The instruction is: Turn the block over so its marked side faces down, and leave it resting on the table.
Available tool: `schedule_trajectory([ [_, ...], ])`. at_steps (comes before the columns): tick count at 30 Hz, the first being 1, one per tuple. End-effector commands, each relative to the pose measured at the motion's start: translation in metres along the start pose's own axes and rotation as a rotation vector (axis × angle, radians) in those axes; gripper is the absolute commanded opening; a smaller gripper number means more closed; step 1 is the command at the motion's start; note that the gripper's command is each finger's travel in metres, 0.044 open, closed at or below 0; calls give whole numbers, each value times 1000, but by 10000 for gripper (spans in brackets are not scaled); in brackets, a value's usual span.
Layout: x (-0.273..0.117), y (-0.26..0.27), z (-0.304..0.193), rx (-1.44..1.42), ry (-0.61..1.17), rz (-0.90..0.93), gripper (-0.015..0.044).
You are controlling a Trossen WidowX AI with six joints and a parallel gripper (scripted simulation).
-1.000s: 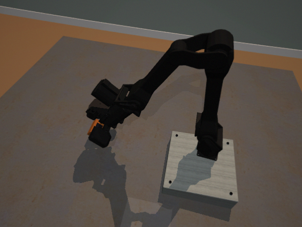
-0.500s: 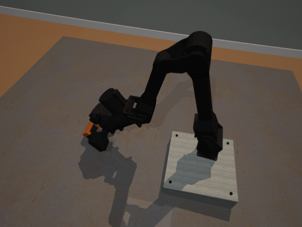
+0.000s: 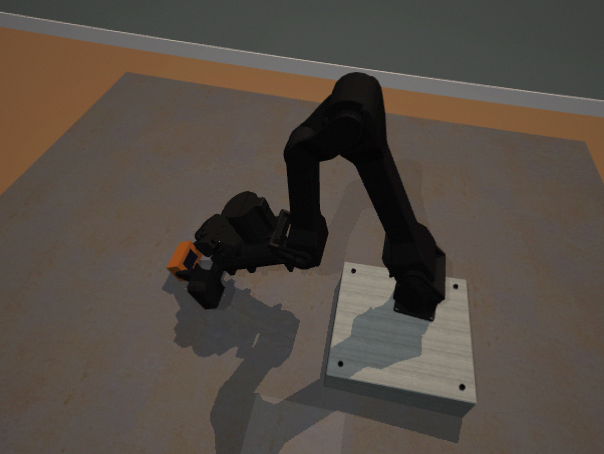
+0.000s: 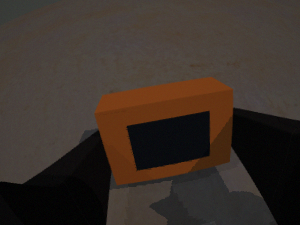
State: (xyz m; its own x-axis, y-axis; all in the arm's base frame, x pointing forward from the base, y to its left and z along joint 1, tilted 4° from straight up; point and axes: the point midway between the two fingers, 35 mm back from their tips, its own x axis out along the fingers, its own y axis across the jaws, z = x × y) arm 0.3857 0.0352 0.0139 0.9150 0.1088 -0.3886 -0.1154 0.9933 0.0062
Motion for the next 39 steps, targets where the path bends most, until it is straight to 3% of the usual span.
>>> schedule_trajectory([
  [1,-7,1,-10,5,-25,5,0],
  [11,-19,2,-6,5,-120,6,0],
  [25,-19,2,-6,5,-123,6,0],
  [39,-19,2,-6,5,-123,6,368],
])
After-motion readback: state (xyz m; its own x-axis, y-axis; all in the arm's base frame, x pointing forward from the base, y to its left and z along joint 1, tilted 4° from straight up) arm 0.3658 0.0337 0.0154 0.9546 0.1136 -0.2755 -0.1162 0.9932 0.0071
